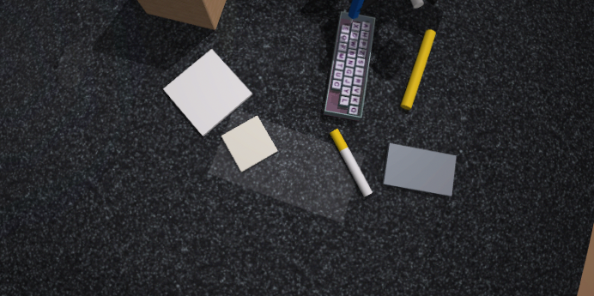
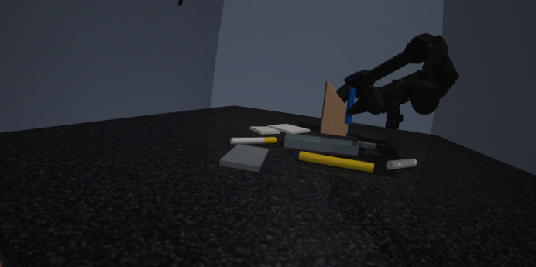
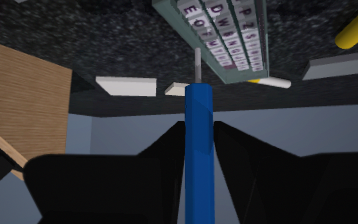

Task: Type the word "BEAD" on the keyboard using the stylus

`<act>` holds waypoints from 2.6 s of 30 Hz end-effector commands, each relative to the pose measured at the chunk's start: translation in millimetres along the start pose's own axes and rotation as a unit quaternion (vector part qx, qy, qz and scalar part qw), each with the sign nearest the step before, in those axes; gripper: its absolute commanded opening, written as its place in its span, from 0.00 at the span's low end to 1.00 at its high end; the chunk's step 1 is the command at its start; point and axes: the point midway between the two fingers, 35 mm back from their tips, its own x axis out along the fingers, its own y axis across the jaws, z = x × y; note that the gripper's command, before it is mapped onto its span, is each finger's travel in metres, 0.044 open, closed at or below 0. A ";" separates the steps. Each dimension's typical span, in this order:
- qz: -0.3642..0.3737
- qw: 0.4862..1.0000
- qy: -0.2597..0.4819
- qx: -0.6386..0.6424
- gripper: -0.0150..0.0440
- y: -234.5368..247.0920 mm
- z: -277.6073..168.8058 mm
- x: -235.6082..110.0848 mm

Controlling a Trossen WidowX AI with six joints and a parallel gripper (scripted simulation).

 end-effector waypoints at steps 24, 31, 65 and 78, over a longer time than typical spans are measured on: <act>0.006 1.000 0.001 -0.001 0.39 4.6 14.3 10.0; 0.006 1.000 0.001 -0.001 0.39 4.7 17.5 11.8; 0.006 1.000 0.001 -0.001 0.39 4.8 29.6 18.8; 0.006 1.000 0.001 -0.001 0.39 4.6 25.5 16.4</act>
